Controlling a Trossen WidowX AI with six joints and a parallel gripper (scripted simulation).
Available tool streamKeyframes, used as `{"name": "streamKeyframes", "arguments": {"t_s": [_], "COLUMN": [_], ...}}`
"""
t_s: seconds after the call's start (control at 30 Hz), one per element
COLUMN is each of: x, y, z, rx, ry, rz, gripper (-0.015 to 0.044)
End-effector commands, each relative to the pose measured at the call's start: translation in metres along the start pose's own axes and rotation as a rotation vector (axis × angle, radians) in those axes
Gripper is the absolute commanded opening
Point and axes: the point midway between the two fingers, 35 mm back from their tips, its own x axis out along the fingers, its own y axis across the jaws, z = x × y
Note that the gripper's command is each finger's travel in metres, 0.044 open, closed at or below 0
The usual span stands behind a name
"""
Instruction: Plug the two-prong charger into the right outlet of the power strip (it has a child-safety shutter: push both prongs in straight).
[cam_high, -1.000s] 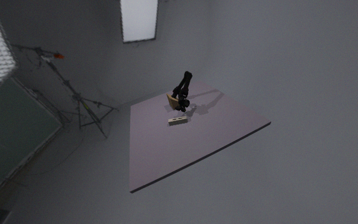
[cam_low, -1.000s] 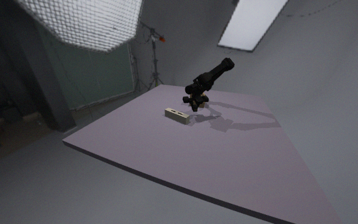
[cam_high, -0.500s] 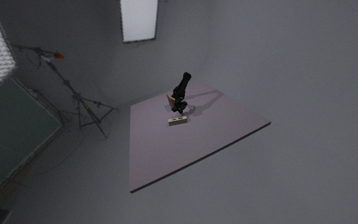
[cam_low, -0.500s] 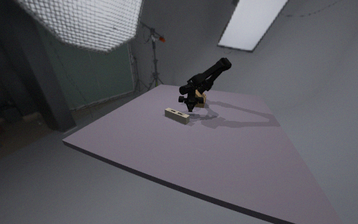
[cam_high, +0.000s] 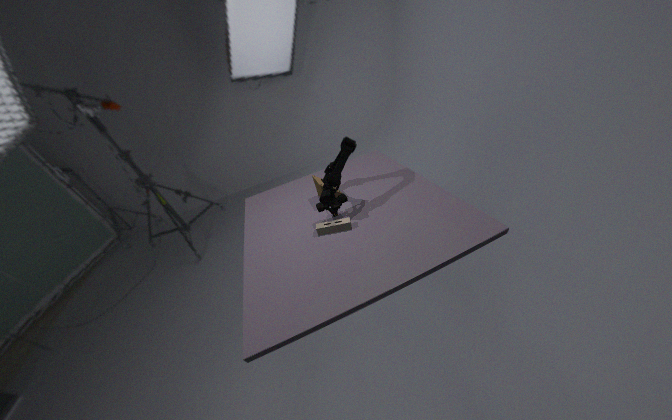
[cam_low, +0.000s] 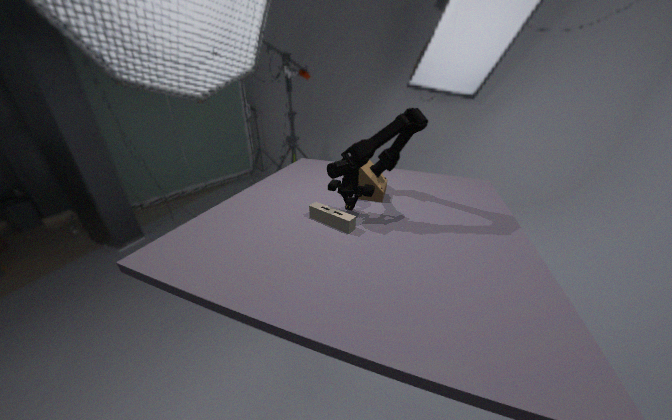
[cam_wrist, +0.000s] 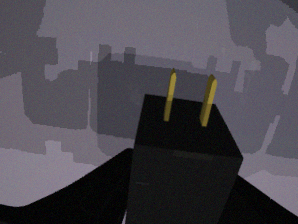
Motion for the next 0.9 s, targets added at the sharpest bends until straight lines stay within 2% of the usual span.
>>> {"name": "streamKeyframes", "arguments": {"t_s": [0.0, 0.4, 0.87], "x": [0.005, 0.017, 0.016], "y": [-0.012, -0.036, -0.040], "z": [-0.004, -0.015, -0.004], "rx": [0.083, 0.283, 0.289], "ry": [0.002, 0.007, 0.006], "rz": [0.004, 0.022, 0.022], "gripper": [0.0000, 0.0000, 0.0000]}}
